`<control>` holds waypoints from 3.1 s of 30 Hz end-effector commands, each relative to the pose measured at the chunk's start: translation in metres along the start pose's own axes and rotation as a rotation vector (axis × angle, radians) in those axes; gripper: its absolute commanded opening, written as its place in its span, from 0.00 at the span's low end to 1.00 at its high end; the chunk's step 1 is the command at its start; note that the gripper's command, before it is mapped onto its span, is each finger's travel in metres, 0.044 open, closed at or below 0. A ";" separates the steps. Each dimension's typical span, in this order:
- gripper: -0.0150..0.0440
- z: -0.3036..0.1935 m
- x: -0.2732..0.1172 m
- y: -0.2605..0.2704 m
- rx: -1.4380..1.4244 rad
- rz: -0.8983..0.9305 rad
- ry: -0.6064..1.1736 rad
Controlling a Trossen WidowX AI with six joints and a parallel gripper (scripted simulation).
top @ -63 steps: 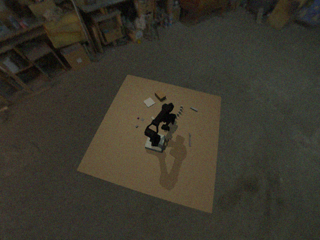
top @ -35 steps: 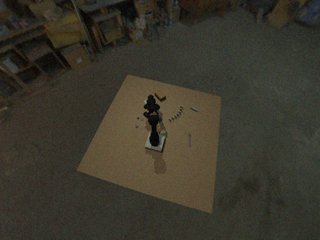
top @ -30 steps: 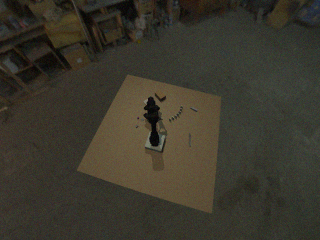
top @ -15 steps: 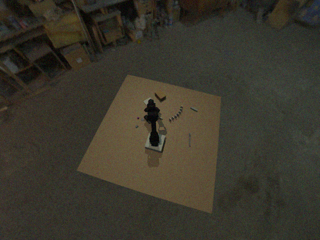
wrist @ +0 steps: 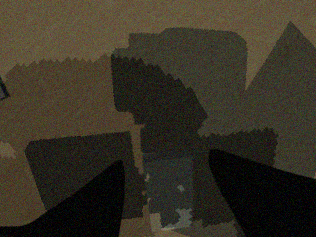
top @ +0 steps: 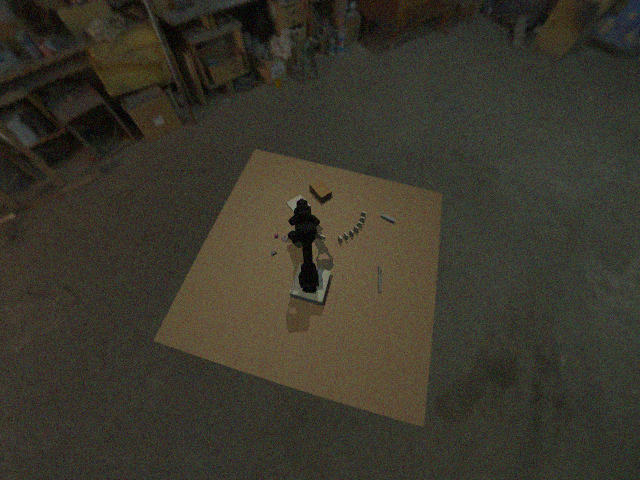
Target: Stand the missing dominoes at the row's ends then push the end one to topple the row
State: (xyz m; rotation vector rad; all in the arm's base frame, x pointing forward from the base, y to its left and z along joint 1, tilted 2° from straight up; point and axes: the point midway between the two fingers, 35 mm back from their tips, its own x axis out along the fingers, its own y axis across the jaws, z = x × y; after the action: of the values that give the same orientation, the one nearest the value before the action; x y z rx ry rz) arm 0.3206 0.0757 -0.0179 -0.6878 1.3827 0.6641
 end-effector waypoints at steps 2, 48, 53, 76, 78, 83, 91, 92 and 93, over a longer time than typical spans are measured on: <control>0.47 0.000 0.001 0.001 0.000 0.005 -0.002; 0.44 0.088 -0.093 -0.047 1.258 0.008 -0.009; 0.44 0.090 -0.090 -0.048 1.252 0.000 -0.022; 0.44 0.144 -0.042 -0.073 1.061 -0.244 -0.429; 0.44 0.148 -0.040 -0.074 1.050 -0.263 -0.464; 0.44 0.156 -0.037 -0.076 1.022 -0.313 -0.549; 0.44 0.164 -0.033 -0.075 0.980 -0.397 -0.676; 0.44 0.164 -0.033 -0.074 0.975 -0.408 -0.690; 0.44 0.164 -0.033 -0.073 0.970 -0.419 -0.704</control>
State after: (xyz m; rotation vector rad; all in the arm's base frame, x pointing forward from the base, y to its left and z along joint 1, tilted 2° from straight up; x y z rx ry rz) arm 0.4804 0.1528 0.0311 0.0876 0.7513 -0.1410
